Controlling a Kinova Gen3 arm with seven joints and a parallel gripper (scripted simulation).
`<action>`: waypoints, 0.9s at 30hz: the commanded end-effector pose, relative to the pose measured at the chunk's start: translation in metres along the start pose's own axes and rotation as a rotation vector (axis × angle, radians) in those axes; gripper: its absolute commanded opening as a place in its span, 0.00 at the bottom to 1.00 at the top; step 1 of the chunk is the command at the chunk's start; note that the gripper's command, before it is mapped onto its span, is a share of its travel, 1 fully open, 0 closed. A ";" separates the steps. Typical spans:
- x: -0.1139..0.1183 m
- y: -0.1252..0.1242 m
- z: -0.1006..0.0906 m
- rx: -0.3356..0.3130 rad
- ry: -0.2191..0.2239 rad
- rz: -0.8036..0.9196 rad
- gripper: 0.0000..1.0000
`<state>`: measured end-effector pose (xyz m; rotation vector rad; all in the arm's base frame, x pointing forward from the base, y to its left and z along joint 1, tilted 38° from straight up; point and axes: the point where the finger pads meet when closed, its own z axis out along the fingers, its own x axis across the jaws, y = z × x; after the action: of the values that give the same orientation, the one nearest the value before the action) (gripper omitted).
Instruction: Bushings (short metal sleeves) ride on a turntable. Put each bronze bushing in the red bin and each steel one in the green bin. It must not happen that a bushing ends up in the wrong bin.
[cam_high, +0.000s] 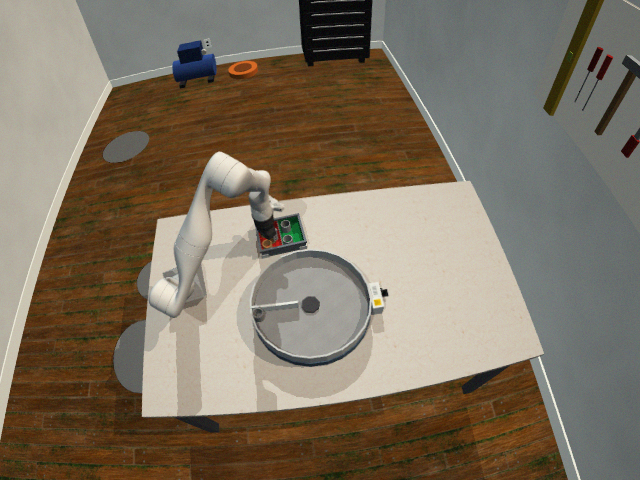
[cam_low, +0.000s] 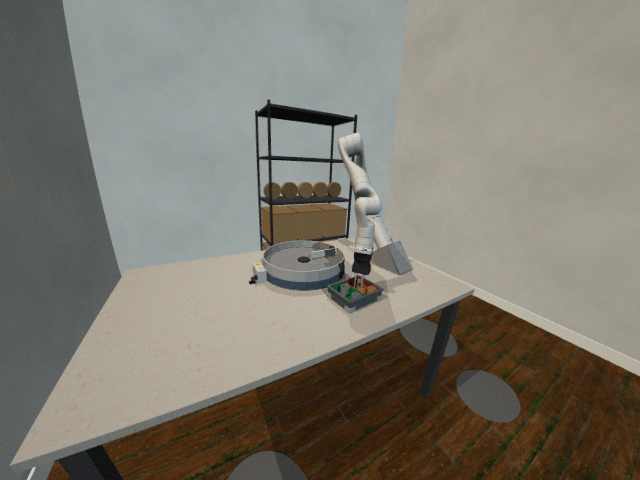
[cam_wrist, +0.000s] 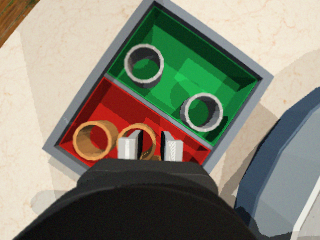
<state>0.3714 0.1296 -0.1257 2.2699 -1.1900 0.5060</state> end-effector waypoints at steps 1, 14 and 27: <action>-0.001 0.001 -0.004 -0.001 -0.001 0.003 0.47; -0.002 0.002 -0.008 -0.004 -0.002 0.007 0.47; -0.001 0.002 -0.012 -0.003 -0.001 0.006 0.47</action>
<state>0.3707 0.1319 -0.1189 2.2641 -1.1928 0.5090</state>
